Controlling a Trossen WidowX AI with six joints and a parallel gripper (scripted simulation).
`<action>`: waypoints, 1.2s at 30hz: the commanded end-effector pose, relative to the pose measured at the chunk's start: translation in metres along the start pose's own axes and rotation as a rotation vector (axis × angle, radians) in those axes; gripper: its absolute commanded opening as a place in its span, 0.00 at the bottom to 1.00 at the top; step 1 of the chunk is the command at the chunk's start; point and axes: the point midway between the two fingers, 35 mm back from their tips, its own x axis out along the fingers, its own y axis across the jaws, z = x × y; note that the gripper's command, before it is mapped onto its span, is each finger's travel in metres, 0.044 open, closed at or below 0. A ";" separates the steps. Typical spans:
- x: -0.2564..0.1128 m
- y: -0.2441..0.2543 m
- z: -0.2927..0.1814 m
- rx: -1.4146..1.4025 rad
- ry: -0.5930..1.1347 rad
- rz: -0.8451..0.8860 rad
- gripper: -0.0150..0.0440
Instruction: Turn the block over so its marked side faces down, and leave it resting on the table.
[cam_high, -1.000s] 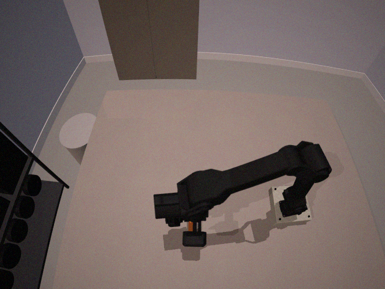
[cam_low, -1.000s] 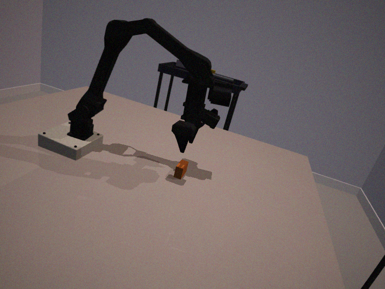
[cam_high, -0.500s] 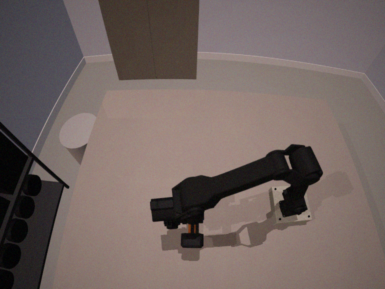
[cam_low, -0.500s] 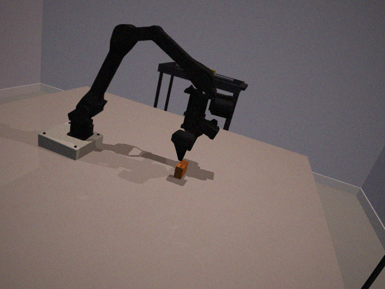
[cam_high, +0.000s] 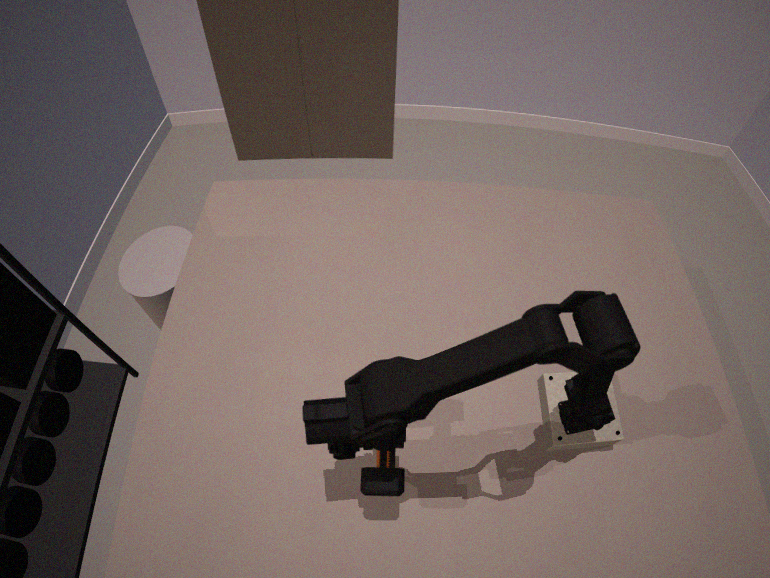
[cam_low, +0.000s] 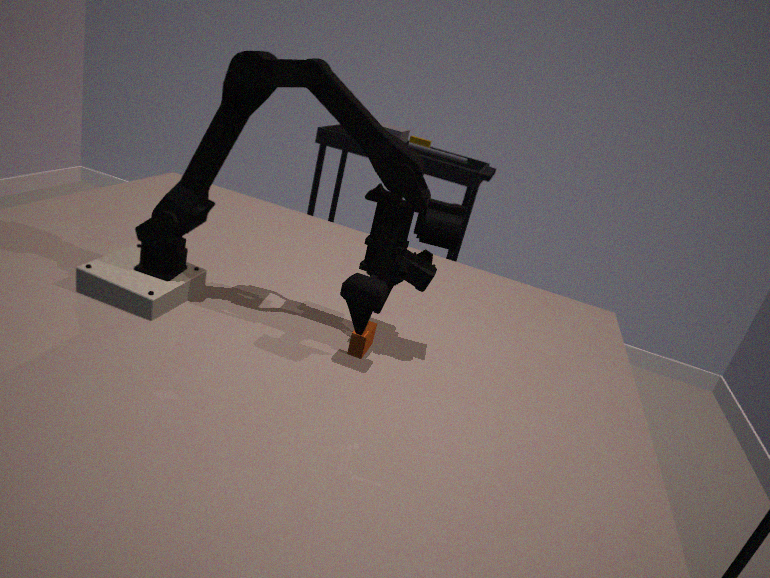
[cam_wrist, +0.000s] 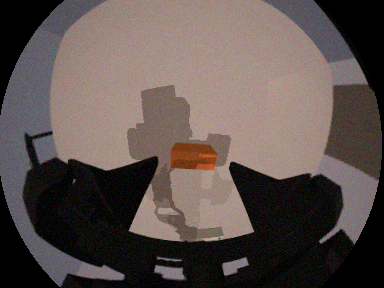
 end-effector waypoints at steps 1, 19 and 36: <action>0.009 0.000 -0.002 -0.005 0.008 0.003 1.00; 0.028 0.000 -0.003 -0.005 0.008 0.003 0.78; 0.028 0.000 -0.003 -0.005 0.008 0.003 0.55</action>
